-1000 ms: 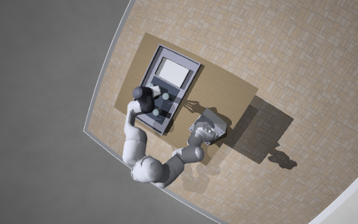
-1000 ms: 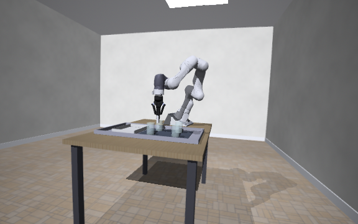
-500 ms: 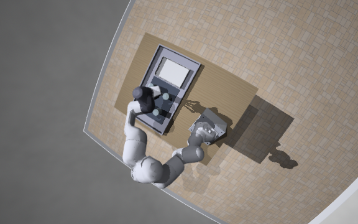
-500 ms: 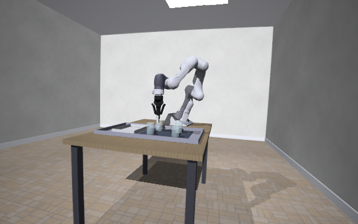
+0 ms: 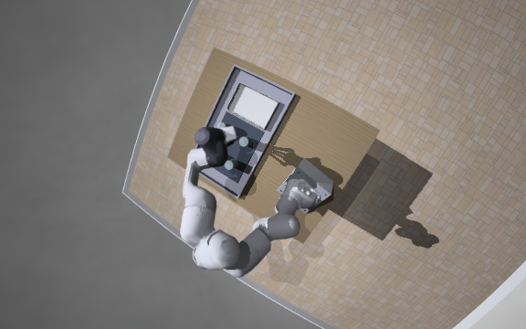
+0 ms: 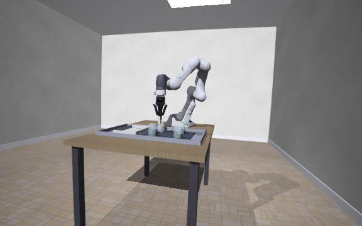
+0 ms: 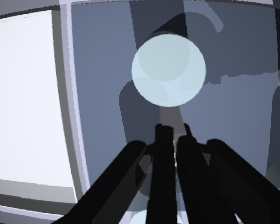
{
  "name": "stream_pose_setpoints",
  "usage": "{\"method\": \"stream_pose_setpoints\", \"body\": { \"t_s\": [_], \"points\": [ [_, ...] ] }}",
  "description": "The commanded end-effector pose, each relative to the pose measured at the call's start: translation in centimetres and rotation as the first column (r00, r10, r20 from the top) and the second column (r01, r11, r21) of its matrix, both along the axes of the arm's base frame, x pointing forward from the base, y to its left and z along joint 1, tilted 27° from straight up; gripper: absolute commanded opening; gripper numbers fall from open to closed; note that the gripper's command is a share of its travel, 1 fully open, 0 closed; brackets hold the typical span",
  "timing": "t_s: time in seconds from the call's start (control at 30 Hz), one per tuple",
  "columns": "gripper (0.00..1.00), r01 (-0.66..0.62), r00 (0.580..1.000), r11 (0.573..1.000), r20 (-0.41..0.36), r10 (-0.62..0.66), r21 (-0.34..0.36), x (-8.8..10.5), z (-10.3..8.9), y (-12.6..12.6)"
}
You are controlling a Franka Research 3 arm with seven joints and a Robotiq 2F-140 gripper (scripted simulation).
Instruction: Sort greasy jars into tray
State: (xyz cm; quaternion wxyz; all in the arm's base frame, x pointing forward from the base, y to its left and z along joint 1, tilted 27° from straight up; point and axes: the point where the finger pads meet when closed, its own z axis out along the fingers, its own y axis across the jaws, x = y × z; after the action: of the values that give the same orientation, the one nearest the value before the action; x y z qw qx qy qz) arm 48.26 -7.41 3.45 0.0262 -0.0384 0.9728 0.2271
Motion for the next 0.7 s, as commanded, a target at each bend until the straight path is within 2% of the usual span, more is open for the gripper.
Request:
{"method": "stream_pose_setpoints", "body": {
  "t_s": [0.0,0.67],
  "points": [
    [0.0,-0.001,1.0,1.0,0.001,0.001,0.002,-0.14,0.08,-0.14],
    [0.0,-0.001,1.0,1.0,0.001,0.001,0.002,-0.39,0.23,-0.24]
  ]
}}
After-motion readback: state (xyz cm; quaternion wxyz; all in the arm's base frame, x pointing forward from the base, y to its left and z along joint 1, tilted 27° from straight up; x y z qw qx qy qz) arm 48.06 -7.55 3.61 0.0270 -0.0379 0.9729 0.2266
